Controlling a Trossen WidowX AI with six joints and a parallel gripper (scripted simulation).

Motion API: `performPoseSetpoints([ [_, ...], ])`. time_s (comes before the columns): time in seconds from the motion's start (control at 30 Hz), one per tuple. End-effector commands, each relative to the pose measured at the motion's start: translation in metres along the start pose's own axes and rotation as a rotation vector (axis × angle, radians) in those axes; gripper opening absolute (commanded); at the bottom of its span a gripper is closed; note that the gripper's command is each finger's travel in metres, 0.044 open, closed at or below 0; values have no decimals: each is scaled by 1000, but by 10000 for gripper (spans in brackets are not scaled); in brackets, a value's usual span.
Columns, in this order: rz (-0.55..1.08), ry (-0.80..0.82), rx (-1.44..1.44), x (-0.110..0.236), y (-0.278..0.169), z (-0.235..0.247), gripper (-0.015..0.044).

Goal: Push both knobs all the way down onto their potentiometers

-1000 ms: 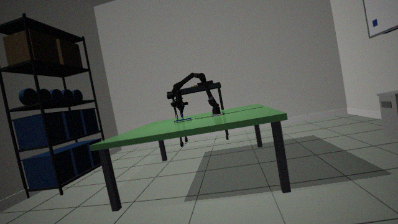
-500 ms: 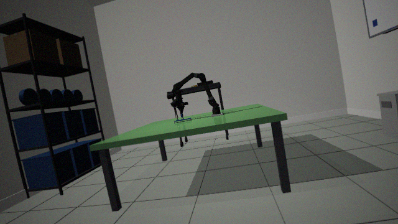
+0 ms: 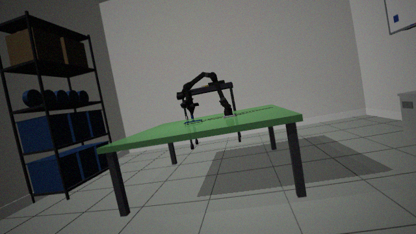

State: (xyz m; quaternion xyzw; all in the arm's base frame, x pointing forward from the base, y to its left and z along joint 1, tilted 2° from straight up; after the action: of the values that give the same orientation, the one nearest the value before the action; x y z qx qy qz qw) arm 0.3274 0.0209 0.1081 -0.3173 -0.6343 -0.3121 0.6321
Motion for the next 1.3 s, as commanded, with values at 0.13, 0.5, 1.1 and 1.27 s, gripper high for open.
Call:
performPoseSetpoints([
  [0.13, 3, -3, 6, -5, 0, -1, 0],
  [0.5, 3, -3, 6, -8, 0, -1, 0],
  [1.1, 3, -3, 6, -11, 0, -1, 0],
  [1.27, 3, -3, 6, -11, 0, -1, 0],
])
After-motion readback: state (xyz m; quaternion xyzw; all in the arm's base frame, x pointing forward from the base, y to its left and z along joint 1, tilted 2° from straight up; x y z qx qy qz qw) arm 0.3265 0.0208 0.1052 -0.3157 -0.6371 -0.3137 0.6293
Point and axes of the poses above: the point midway between the two fingers, 35 mm back from their tips, its own x axis back along the fingers, its own z axis across the jaws, y = z × x, the point moved 2 cm from there along x, back along the fingers, and after that the axes turned 13 degrees about -x, right-handed, at the moved point
